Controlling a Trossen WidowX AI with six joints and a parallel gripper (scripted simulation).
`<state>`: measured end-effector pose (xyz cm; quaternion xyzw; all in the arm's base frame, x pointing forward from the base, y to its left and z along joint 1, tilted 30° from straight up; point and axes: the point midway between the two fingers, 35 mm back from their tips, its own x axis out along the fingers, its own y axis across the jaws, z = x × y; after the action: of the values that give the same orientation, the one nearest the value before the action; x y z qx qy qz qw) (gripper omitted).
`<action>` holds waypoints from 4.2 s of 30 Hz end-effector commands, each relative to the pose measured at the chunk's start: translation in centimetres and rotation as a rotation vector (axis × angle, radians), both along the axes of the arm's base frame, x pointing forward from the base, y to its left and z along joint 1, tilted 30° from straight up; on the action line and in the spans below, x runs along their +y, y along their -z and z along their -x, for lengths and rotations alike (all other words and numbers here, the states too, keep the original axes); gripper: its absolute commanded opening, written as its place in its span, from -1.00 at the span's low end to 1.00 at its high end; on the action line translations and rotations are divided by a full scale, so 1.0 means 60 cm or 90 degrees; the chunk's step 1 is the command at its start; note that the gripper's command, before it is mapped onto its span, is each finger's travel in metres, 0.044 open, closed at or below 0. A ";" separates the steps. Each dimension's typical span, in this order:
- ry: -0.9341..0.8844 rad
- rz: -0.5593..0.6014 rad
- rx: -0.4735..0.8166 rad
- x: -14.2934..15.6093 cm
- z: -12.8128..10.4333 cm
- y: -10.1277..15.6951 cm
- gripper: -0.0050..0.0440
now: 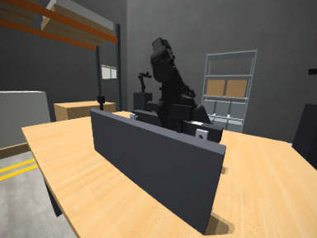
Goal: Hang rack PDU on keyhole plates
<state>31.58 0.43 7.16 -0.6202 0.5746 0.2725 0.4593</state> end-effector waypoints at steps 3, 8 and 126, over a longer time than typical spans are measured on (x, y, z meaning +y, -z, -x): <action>-0.003 -0.007 -0.027 0.005 -0.010 -0.020 -1.00; -0.003 -0.007 -0.027 0.005 -0.010 -0.020 -1.00; -0.005 -0.008 -0.033 0.002 -0.018 -0.017 -1.00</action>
<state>32.06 0.28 7.25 -0.6220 0.5697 0.2680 0.4656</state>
